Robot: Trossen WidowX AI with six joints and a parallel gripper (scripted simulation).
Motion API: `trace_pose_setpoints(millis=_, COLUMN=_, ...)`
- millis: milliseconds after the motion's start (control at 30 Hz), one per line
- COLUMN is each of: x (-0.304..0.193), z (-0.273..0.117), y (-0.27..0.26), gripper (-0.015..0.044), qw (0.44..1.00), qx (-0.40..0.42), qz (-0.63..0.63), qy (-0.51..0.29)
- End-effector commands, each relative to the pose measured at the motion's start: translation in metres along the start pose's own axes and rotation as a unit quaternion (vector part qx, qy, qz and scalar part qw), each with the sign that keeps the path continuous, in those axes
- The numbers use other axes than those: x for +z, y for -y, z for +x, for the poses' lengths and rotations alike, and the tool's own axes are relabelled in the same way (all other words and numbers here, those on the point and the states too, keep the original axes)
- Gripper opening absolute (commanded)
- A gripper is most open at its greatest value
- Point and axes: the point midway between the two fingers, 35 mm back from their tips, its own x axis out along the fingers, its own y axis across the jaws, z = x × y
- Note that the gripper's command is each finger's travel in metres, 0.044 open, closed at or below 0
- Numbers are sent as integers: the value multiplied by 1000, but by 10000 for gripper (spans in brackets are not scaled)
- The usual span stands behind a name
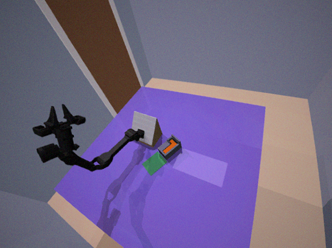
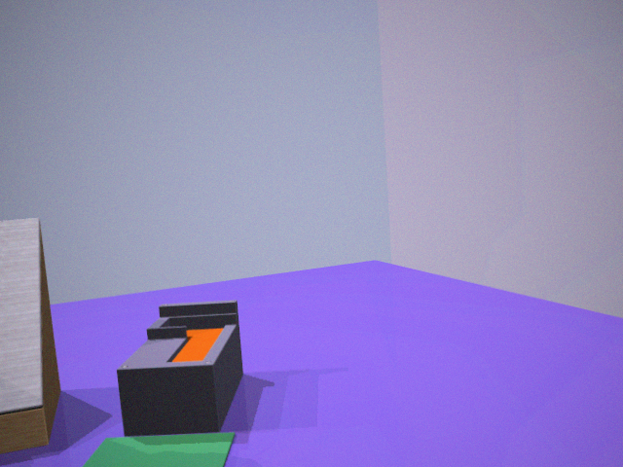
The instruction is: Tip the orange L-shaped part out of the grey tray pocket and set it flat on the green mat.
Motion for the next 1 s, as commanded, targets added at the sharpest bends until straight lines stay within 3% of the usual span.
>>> trace_pose_setpoints(millis=0, x=-19, z=16, y=-18, gripper=180, qw=999, qx=27, qz=20, qy=-37)
trace_pose_setpoints(millis=233, x=-81, z=59, y=-78, gripper=180, qw=972, qx=101, qz=149, qy=-153)
trace_pose_setpoints(millis=467, x=-163, z=79, y=-171, gripper=180, qw=866, qx=168, qz=339, qy=-328)
trace_pose_setpoints(millis=700, x=-244, z=56, y=-282, gripper=180, qw=654, qx=166, qz=501, qy=-542)
trace_pose_setpoints(millis=967, x=-298, z=-10, y=-383, gripper=180, qw=370, qx=71, qz=561, qy=-737)
